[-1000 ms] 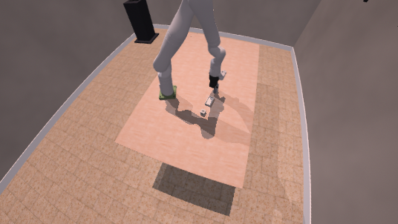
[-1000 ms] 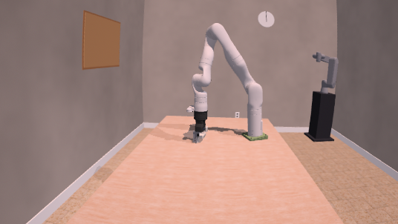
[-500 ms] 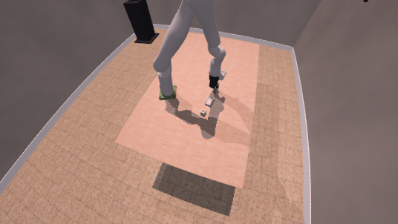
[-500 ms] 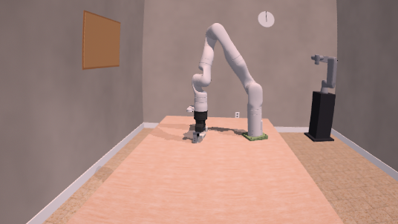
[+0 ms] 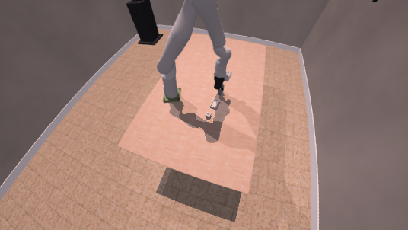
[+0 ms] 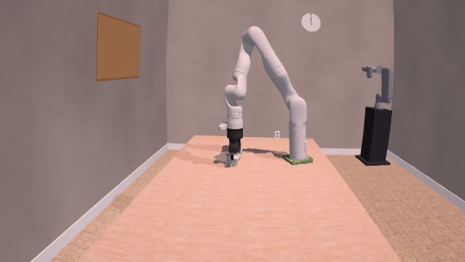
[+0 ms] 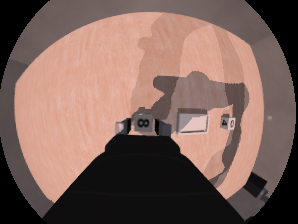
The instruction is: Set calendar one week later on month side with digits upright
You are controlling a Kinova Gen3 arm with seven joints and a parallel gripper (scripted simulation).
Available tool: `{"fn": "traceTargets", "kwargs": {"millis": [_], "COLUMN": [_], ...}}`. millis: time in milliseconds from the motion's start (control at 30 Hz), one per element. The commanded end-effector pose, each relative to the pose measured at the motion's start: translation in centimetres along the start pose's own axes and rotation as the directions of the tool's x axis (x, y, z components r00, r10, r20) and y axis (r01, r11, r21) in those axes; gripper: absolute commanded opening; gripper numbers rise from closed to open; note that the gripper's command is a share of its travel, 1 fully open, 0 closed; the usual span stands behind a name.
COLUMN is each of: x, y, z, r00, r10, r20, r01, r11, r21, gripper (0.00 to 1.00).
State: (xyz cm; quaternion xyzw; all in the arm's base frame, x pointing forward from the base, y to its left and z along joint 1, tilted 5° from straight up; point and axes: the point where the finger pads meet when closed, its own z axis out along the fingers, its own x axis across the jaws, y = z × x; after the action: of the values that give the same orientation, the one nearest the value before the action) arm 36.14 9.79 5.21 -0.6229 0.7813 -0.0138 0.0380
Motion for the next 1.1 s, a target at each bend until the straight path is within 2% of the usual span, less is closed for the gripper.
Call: {"fn": "traceTargets", "kwargs": {"millis": [0,100,167,400,567,867,900,1067], "x": [0.1,0.1,0.1,0.1,0.1,0.1,0.1,0.1], "y": [-0.5,-0.5,-0.5,-0.5,-0.4,-0.4,-0.4,-0.4], "z": [-1.2,-2.6,-2.6,-6.0,-7.7,-8.3,-8.3,-8.3], "r00": [1.0,1.0,1.0,1.0,1.0,1.0,1.0,1.0], "r10": [0.007,0.007,0.007,0.007,0.007,0.007,0.007,0.007], "r20": [0.005,0.005,0.005,0.005,0.005,0.005,0.005,0.005], "r01": [-0.007,-0.007,-0.007,-0.007,-0.007,-0.007,-0.007,-0.007], "r11": [1.0,1.0,1.0,1.0,1.0,1.0,1.0,1.0], "r21": [0.014,0.014,0.014,0.014,0.014,0.014,0.014,0.014], "gripper": [0.9,0.9,0.9,0.9,0.9,0.9,1.0,1.0]}}
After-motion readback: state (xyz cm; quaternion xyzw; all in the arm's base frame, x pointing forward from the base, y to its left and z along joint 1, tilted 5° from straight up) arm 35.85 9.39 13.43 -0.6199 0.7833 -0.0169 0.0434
